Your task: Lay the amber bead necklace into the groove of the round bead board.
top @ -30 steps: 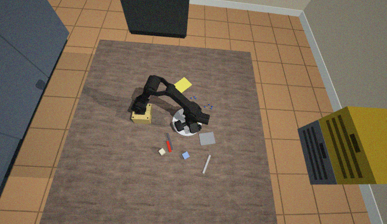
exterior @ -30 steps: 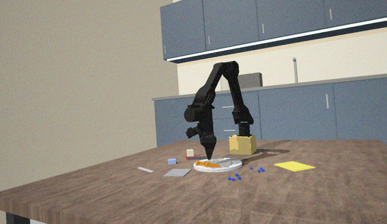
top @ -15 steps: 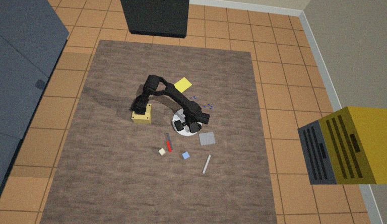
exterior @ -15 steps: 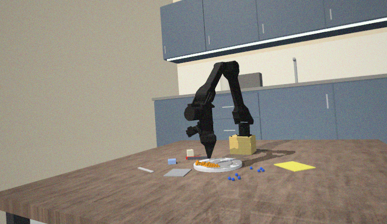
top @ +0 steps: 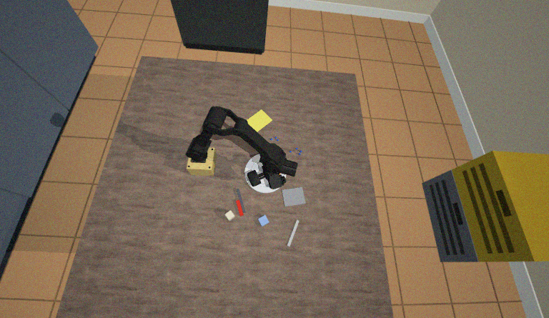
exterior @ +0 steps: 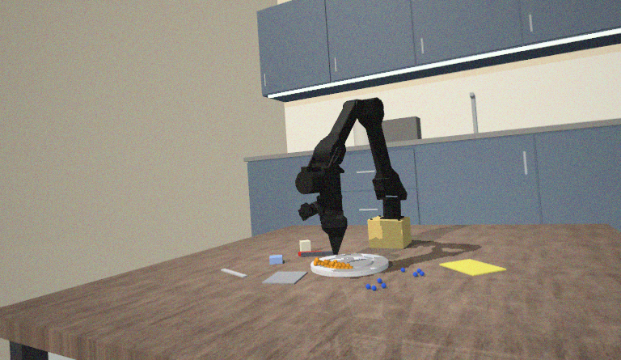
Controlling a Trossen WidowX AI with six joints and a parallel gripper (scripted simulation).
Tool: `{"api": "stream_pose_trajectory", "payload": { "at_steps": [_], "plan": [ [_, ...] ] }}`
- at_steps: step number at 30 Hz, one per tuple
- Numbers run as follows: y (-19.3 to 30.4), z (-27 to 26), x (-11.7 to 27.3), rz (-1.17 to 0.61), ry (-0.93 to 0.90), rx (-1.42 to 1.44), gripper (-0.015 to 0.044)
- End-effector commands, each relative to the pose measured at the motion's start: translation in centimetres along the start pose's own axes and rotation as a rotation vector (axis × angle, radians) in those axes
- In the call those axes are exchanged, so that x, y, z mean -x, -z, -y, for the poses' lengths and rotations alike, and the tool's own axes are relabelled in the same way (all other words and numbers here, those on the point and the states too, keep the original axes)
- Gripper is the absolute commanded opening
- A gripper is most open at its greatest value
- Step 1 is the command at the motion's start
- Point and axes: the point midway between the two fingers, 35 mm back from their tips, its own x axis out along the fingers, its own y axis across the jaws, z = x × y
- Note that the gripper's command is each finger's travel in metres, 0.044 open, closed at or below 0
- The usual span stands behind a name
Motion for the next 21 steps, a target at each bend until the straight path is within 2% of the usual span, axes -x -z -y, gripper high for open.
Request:
{"api": "stream_pose_trajectory", "payload": {
  "at_steps": [1, 3, 8, 21],
  "plan": [
    [0.0, 0.0, 0.0, -0.001, 0.001, -0.001, 0.044],
    [-0.1, 0.0, 0.1, -0.001, 0.0, 0.062, 0.0387],
    [-1.0, -0.4, 0.3, 0.0, 0.0, 0.524, 0.0256],
    [-3.6, -1.1, 0.9, 0.001, 0.001, 1.77, 0.025]
  ]
}}
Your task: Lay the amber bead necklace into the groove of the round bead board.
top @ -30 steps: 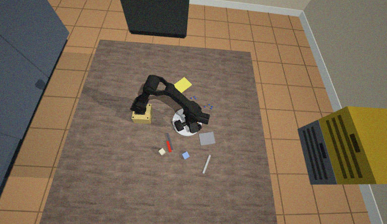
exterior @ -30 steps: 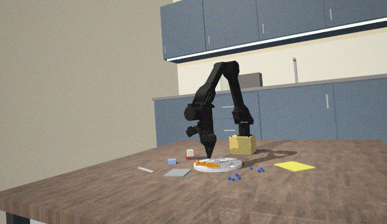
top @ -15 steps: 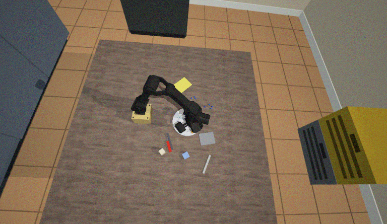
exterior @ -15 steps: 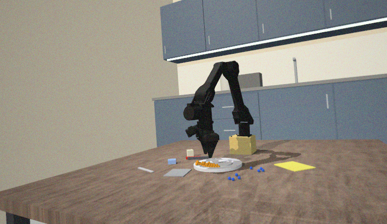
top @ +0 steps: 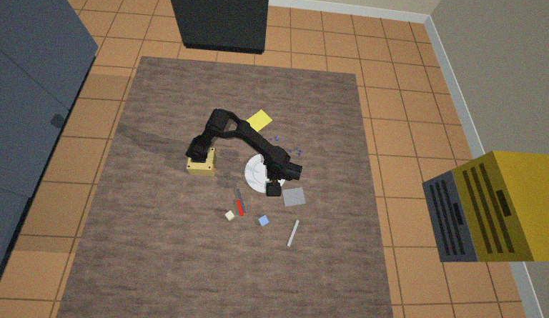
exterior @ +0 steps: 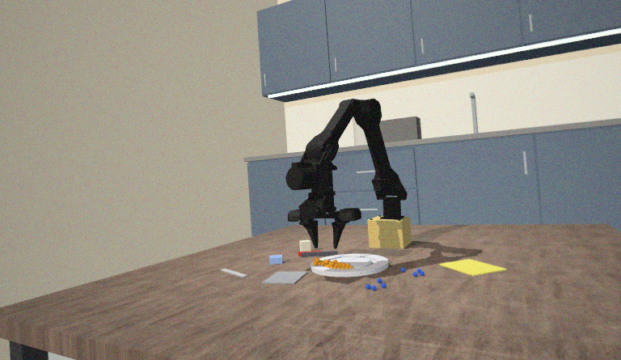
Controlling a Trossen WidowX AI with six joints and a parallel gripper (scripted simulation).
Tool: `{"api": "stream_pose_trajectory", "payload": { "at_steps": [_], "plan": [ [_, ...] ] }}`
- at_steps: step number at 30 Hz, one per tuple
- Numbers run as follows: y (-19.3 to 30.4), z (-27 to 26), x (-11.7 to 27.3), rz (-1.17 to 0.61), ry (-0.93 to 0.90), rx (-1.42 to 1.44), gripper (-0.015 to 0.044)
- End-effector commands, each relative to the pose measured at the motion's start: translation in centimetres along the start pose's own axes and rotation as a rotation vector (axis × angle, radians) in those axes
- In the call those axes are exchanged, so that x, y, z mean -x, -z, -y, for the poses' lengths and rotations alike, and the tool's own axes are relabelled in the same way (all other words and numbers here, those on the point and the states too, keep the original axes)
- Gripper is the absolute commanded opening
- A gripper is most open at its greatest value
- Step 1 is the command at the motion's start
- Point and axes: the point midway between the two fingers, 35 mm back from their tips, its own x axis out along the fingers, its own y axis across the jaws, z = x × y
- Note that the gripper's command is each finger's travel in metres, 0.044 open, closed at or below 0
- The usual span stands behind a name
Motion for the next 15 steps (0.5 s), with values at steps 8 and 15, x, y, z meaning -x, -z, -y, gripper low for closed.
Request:
{"api": "stream_pose_trajectory", "payload": {
  "at_steps": [8, 15],
  "plan": [
    [-1.6, 2.2, 0.2, -0.011, -0.012, 1.259, 0.025],
    [-1.8, 2.4, 0.2, -0.01, -0.013, 1.464, 0.025]
  ]
}}
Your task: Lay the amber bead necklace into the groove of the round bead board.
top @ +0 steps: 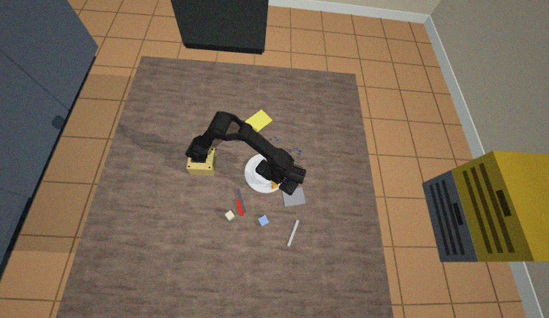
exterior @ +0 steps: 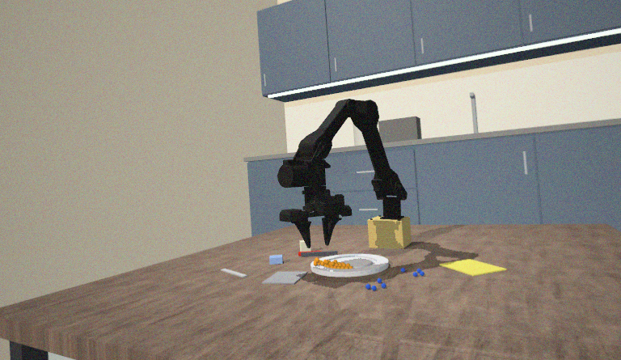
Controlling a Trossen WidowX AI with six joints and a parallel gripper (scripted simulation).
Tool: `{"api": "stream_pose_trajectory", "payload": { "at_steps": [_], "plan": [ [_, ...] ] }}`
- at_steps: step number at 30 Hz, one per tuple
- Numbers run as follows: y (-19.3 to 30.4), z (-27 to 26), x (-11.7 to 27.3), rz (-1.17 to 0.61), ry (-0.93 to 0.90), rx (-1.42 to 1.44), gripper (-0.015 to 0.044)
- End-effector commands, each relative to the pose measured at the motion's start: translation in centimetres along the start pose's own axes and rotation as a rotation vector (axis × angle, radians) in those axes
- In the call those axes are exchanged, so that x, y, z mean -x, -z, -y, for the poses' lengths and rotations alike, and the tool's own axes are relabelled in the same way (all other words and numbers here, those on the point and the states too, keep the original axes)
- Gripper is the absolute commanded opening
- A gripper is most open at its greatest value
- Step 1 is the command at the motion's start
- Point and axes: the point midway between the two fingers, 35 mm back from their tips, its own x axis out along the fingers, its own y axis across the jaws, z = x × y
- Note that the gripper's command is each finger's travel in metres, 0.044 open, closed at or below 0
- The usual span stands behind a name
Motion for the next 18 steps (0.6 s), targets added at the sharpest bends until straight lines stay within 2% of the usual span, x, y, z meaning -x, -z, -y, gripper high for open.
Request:
{"api": "stream_pose_trajectory", "payload": {
  "at_steps": [1, 11, 18],
  "plan": [
    [0.5, 0.9, -0.4, -0.002, -0.023, 0.511, 0.025],
    [0.5, 0.9, -0.4, -0.002, -0.023, 0.511, 0.025],
    [0.6, 0.8, -2.0, -0.002, -0.023, 0.511, 0.025]
  ]
}}
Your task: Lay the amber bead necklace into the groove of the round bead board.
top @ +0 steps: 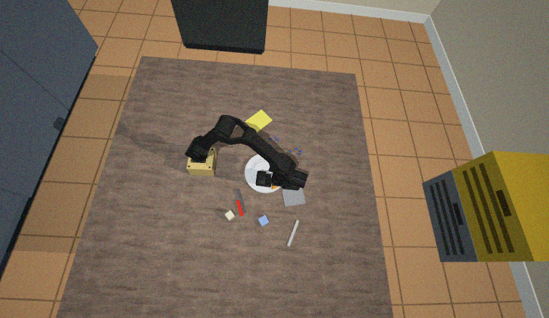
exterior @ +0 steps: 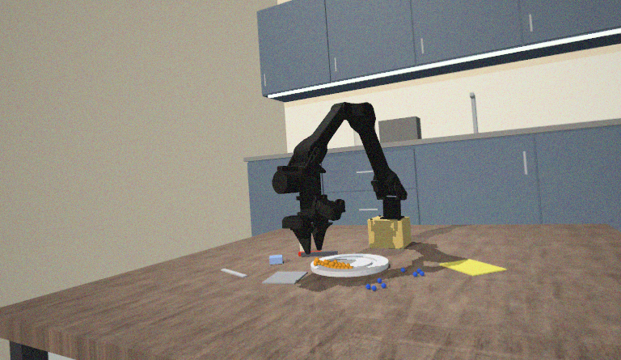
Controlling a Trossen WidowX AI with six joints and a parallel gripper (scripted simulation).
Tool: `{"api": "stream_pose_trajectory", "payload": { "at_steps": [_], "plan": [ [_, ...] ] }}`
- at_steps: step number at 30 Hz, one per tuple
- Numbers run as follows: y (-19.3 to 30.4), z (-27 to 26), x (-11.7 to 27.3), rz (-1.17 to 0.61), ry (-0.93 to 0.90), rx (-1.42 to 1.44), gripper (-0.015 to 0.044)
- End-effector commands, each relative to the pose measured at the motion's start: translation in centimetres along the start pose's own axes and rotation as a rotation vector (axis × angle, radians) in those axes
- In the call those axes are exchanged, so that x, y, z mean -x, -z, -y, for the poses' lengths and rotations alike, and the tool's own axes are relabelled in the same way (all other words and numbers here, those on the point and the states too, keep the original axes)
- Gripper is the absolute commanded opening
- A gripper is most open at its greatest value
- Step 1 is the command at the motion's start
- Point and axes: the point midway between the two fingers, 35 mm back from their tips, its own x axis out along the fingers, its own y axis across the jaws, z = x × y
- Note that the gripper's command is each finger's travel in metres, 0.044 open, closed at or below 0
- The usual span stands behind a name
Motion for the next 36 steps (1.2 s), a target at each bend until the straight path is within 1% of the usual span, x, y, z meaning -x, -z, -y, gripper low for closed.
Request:
{"api": "stream_pose_trajectory", "payload": {
  "at_steps": [1, 23, 29, 36],
  "plan": [
    [0.0, 0.0, 0.0, 0.0, 0.0, 0.0, 0.025],
    [-0.1, -0.3, -3.0, 0.002, -0.013, 0.005, 0.025],
    [-0.1, -0.4, -3.1, 0.002, -0.014, 0.005, 0.025],
    [0.0, -0.2, -2.9, 0.002, -0.008, 0.003, 0.0066]
  ]
}}
